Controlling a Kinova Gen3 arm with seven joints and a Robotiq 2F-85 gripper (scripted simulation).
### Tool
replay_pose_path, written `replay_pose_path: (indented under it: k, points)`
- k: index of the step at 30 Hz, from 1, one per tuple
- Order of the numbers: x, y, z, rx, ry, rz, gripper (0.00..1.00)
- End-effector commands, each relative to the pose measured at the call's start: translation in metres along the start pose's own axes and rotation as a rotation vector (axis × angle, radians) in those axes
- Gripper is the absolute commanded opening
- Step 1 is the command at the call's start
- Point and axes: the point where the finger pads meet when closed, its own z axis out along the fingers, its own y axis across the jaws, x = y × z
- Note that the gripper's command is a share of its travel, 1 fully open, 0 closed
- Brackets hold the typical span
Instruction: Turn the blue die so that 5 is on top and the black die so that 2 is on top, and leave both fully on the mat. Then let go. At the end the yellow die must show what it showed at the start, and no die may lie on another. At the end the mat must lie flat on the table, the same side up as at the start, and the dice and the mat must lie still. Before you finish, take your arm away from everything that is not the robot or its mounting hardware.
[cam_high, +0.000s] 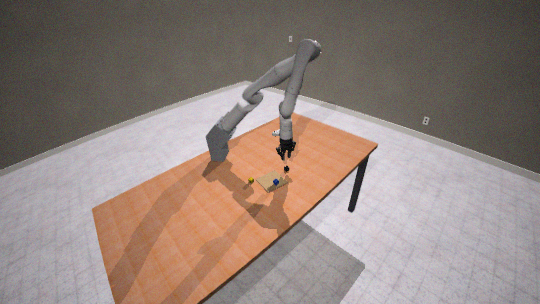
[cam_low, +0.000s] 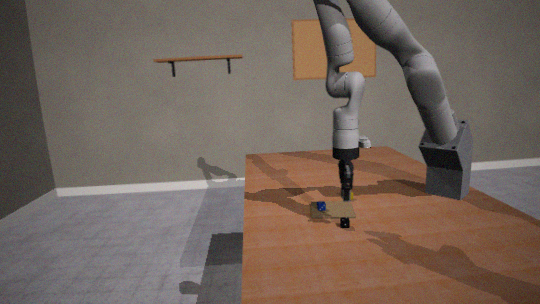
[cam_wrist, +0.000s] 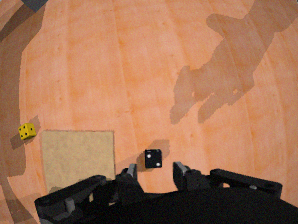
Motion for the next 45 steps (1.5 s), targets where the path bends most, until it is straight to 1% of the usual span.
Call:
replay_pose_path:
  k: [1, 16, 30, 45]
  points:
    - [-0.003, 0.001, 0.000, -0.006, -0.008, 0.001, 0.41]
    - [-0.003, 0.002, 0.002, -0.006, -0.008, 0.001, 0.41]
    - [-0.003, 0.002, 0.012, -0.006, -0.008, 0.001, 0.41]
    - [-0.003, 0.002, 0.035, -0.006, -0.008, 0.001, 0.41]
